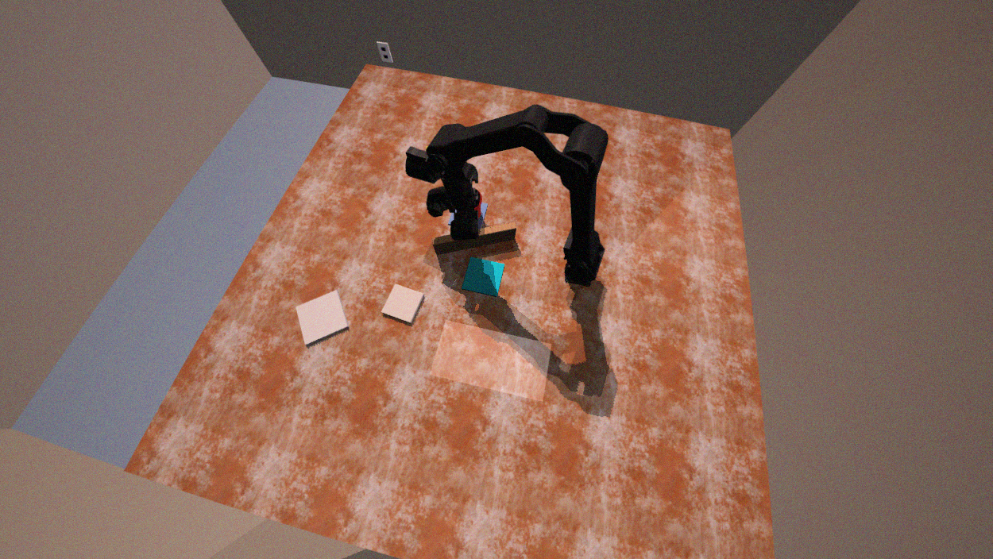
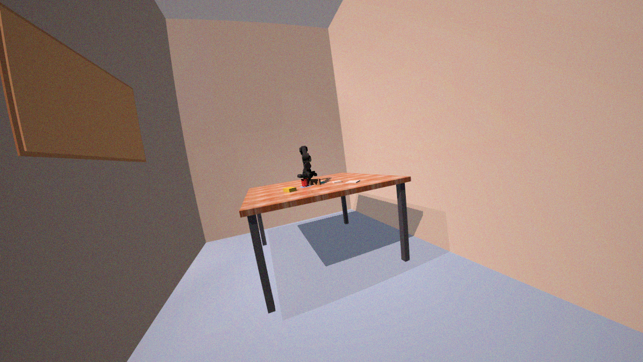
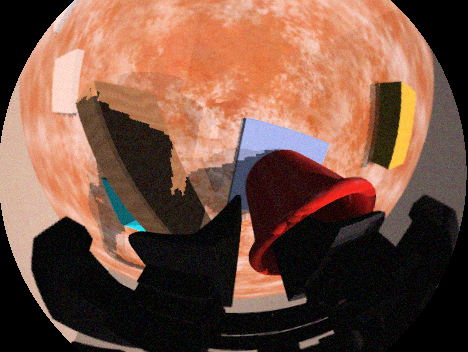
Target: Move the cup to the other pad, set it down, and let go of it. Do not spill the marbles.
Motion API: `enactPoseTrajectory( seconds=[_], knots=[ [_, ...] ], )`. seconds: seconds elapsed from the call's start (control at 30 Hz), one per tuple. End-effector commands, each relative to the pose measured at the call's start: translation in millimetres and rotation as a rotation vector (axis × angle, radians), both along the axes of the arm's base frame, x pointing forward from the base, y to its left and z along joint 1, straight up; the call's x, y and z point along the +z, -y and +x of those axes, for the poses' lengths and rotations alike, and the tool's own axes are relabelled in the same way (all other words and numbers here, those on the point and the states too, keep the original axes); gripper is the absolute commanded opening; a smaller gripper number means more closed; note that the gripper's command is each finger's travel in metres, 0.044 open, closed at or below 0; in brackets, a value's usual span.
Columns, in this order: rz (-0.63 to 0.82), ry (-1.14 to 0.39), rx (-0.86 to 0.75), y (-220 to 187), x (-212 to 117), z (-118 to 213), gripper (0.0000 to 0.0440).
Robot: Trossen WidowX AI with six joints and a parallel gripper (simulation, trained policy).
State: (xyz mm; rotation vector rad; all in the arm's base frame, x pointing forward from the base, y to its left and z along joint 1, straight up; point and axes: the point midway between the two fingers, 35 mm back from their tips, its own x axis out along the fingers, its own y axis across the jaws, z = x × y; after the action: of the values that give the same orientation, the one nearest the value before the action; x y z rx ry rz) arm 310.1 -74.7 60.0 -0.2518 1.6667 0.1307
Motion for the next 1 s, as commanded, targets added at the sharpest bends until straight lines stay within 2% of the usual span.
enactPoseTrajectory(
  seconds=[0.0,0.07,0.47,0.97],
  knots=[
    [0.012,-0.012,0.037,0.6,-4.0,-2.3,0.0021],
    [0.015,-0.016,0.062,1.0,-2.8,-2.9,0.0000],
    [0.038,-0.006,0.174,-6.6,23.0,-2.6,0.0010],
    [0.049,0.039,0.268,-40.6,57.8,0.6,0.0000]
  ],
)
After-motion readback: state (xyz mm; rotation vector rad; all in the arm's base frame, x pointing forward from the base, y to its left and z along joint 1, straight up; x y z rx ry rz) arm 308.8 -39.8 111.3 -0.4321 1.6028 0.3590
